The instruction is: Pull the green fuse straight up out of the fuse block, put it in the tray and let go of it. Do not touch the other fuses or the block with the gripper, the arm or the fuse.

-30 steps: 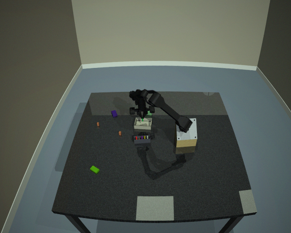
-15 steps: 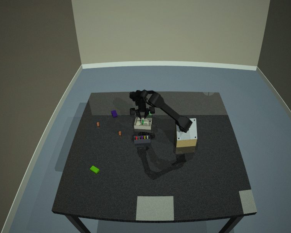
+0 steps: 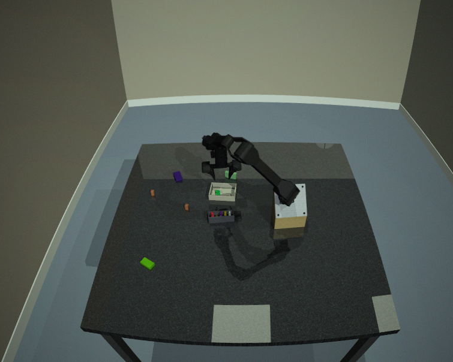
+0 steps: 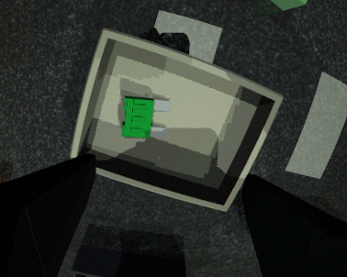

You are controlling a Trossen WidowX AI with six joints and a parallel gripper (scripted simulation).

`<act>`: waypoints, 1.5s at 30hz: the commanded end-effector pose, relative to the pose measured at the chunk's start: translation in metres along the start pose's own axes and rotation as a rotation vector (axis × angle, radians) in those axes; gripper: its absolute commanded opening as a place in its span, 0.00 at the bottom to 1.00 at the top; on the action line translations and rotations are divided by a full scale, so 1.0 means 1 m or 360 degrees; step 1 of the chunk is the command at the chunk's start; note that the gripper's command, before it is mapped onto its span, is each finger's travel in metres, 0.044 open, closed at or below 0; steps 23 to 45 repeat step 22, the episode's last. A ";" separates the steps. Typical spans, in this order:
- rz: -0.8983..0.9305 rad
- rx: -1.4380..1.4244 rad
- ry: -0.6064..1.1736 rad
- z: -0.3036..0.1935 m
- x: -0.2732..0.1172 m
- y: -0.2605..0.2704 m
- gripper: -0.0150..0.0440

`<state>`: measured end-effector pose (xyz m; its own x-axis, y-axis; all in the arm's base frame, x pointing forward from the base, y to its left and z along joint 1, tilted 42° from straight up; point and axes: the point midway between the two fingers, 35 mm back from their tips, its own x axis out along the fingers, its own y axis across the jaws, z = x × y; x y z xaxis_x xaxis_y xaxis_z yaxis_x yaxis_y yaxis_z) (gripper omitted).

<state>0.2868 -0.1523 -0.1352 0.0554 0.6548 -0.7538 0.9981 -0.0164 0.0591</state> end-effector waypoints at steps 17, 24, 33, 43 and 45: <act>-0.0010 -0.0002 0.0005 -0.001 0.000 0.000 0.81; -0.0010 -0.0002 0.0005 -0.001 0.000 0.000 0.81; -0.0010 -0.0002 0.0005 -0.001 0.000 0.000 0.81; -0.0010 -0.0002 0.0005 -0.001 0.000 0.000 0.81; -0.0010 -0.0002 0.0005 -0.001 0.000 0.000 0.81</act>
